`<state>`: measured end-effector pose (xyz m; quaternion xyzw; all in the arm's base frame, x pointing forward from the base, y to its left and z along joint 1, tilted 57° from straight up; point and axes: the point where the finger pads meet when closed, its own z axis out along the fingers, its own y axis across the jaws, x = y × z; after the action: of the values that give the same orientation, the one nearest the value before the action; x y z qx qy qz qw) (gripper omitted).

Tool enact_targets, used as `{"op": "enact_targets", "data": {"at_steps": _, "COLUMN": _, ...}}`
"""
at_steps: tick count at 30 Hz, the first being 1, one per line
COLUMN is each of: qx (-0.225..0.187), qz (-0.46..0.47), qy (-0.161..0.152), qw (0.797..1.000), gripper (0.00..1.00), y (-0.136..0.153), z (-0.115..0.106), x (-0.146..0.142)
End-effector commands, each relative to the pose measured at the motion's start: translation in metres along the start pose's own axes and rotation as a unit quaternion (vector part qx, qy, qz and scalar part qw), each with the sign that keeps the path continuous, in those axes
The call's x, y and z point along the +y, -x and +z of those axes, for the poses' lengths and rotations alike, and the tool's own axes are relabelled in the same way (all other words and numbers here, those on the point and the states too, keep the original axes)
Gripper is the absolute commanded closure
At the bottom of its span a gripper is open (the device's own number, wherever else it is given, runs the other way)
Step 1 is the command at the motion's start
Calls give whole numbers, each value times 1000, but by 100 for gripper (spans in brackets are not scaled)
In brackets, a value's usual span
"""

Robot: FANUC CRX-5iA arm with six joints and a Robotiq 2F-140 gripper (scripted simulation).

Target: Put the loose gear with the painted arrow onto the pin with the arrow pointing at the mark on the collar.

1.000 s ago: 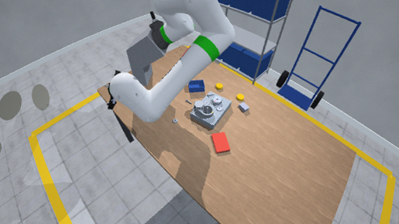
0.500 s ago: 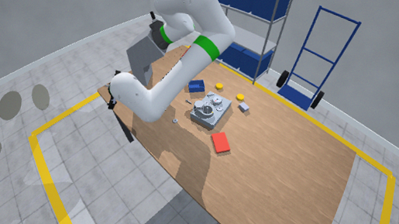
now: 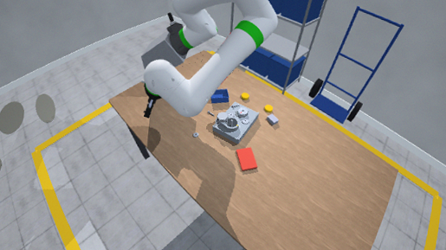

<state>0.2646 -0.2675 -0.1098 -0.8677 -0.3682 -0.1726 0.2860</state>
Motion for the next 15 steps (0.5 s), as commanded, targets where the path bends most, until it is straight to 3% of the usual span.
{"op": "enact_targets", "data": {"at_steps": 1, "qx": 81, "qz": 52, "qy": 52, "qw": 994, "gripper": 0, "y": -68, "z": -9, "x": -22}}
{"op": "enact_targets", "data": {"at_steps": 9, "qx": 212, "qz": 138, "qy": 140, "qw": 957, "gripper": 0, "y": -159, "z": -22, "x": -51}}
{"op": "enact_targets", "data": {"at_steps": 13, "qx": 249, "qz": 164, "qy": 167, "qw": 940, "gripper": 0, "y": -202, "z": -29, "x": -64}}
{"op": "enact_targets", "data": {"at_steps": 15, "qx": 249, "qz": 164, "qy": 167, "qw": 940, "gripper": 0, "y": -202, "z": -29, "x": -64}}
